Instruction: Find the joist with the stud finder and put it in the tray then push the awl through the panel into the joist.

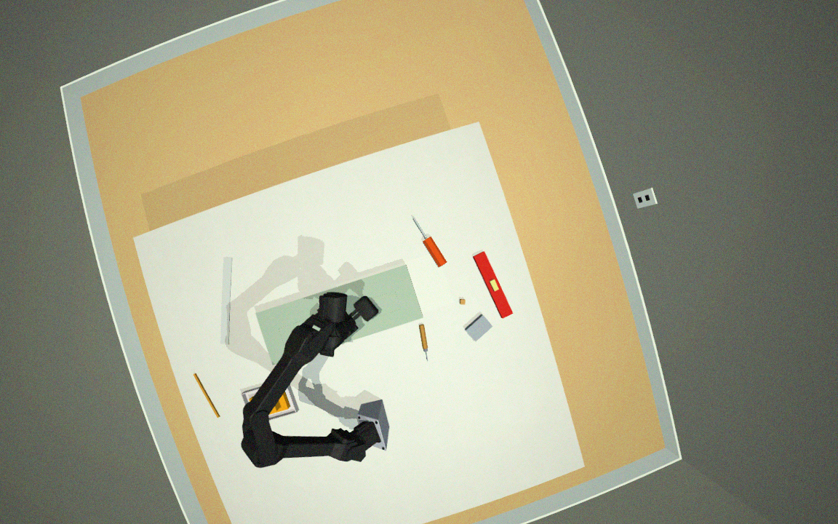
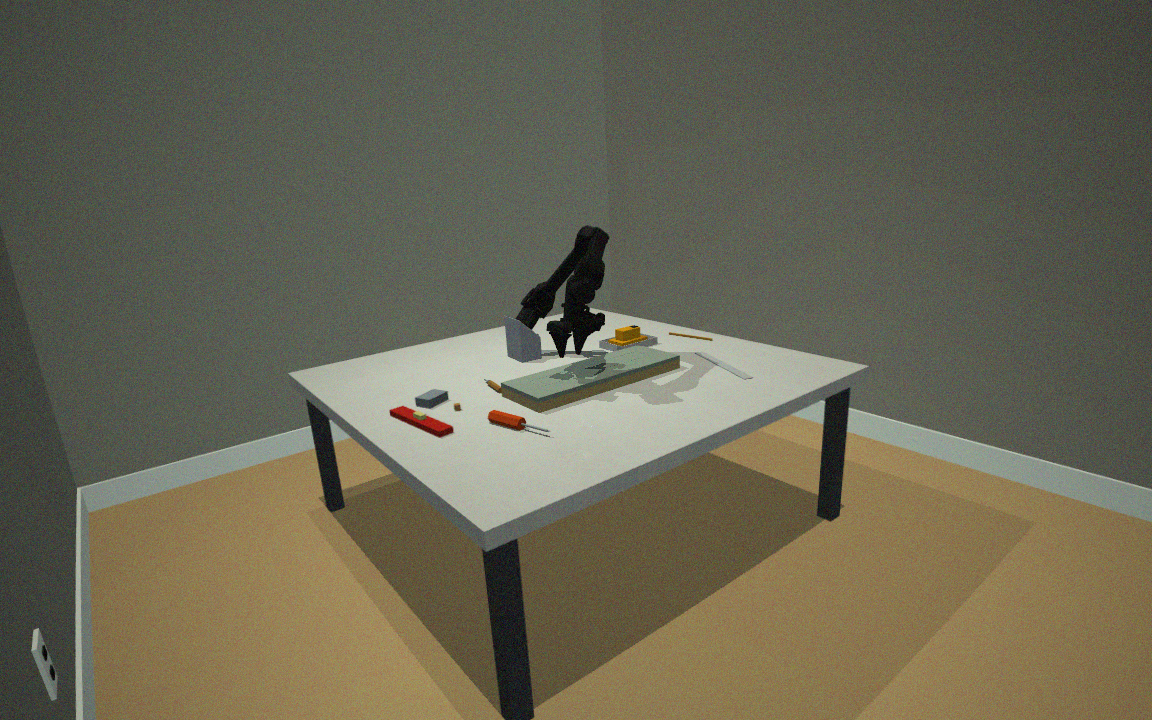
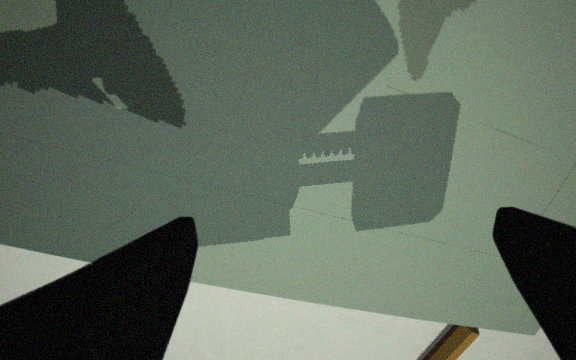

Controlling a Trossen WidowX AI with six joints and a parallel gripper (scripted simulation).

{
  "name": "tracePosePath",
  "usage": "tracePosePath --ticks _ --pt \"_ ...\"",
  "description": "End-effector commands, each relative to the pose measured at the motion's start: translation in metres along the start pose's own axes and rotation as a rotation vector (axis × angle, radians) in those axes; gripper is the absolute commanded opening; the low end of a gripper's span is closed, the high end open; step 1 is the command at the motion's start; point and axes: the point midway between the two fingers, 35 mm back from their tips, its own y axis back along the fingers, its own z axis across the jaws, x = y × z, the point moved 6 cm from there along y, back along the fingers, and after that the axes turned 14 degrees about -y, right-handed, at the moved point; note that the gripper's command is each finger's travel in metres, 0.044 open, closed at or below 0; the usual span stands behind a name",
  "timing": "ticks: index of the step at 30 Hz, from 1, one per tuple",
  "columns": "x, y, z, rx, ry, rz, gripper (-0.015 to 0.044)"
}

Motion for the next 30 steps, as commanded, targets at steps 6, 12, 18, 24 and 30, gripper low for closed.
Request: tracePosePath --ticks 6,12,18,24,30 --pt "0.077 -0.037 -0.118 -0.091 -0.349 0.078 0.044" --pt "0.136 -0.065 -0.163 -0.174 -0.529 0.103 0.044" --pt "0.137 -0.066 -0.164 -0.177 -0.533 0.104 0.044" --pt "0.135 -0.067 -0.164 -0.177 -0.533 0.104 0.044" --pt "0.134 -0.076 -0.163 -0.177 -0.533 0.104 0.044"
